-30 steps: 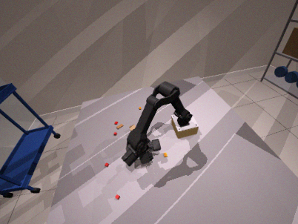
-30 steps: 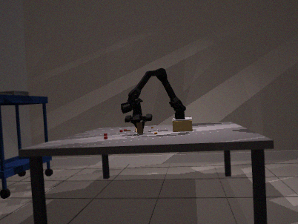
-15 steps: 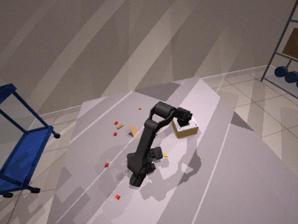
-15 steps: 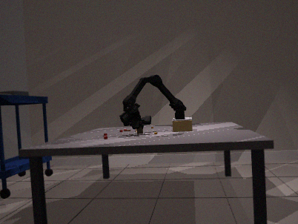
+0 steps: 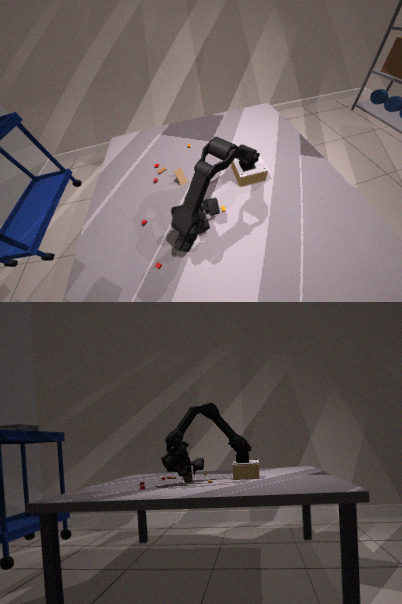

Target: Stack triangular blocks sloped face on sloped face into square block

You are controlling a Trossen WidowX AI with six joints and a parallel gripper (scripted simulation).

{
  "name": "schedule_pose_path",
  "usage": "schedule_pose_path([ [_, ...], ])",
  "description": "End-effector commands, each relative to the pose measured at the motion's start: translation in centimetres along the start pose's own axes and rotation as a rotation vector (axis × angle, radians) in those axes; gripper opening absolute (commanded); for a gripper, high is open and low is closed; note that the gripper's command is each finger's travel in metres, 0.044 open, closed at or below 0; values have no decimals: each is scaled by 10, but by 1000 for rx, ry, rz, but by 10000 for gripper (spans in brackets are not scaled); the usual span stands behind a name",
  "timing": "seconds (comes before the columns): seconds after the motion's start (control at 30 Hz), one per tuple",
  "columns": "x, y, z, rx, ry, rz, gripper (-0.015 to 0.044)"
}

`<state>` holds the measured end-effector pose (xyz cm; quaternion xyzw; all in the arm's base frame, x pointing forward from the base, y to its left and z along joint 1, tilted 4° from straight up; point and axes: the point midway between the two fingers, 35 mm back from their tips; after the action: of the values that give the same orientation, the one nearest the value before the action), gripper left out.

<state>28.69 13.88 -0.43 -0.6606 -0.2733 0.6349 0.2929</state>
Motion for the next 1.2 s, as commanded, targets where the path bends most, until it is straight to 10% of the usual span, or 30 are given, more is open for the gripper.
schedule_pose_path([
  [0.0, 0, 0, 0, 2, -6, -3, 420],
  [0.67, -75, -67, 0, -30, -34, -17, 440],
  [1.17, 41, -111, 5, -109, -11, -119, 440],
])
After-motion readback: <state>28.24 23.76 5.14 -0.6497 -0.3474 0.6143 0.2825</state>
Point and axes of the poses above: the point midway between the two fingers, 35 mm back from their tips, its own y axis out along the fingers, its own z axis across the jaws, x = y × z, and after that the axes turned 1 degree about y, right-handed
